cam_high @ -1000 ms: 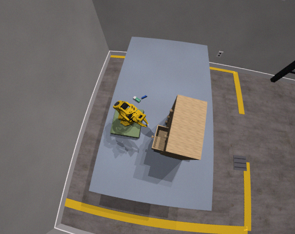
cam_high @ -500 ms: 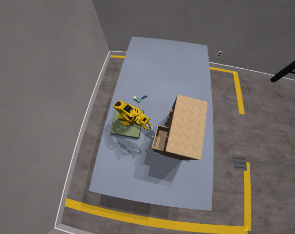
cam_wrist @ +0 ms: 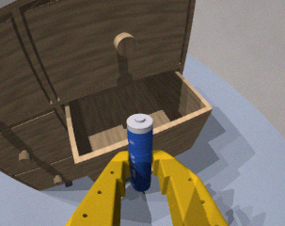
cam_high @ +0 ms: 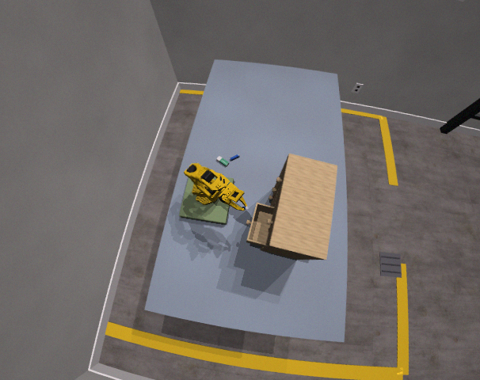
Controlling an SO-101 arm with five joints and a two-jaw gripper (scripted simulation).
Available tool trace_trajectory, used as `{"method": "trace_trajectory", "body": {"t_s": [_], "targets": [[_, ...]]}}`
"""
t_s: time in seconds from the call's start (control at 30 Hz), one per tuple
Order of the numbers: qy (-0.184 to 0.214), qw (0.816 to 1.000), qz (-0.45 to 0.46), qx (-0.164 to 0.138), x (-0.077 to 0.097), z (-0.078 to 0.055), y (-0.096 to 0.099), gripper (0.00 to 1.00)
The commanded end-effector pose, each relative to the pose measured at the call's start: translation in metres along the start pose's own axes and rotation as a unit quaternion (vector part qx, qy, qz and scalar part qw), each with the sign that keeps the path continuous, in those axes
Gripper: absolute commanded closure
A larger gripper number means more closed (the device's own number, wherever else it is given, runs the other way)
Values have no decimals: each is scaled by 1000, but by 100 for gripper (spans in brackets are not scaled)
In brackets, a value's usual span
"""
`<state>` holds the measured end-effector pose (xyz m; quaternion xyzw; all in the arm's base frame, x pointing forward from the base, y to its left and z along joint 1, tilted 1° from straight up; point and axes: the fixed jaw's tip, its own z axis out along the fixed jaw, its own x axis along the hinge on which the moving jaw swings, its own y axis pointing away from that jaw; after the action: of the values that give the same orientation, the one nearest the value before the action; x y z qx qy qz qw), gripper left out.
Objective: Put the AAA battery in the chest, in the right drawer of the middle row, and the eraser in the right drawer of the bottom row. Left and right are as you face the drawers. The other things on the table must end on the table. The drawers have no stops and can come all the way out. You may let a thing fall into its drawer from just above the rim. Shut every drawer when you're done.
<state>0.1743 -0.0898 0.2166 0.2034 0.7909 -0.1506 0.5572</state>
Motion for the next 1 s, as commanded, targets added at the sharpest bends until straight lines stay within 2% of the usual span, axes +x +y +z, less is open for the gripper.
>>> {"method": "trace_trajectory", "body": {"t_s": [0.0, 0.97], "targets": [[3, 1000, 0, -4, 2, 3, 2, 100], [3, 1000, -1, -6, 3, 5, 3, 100]]}}
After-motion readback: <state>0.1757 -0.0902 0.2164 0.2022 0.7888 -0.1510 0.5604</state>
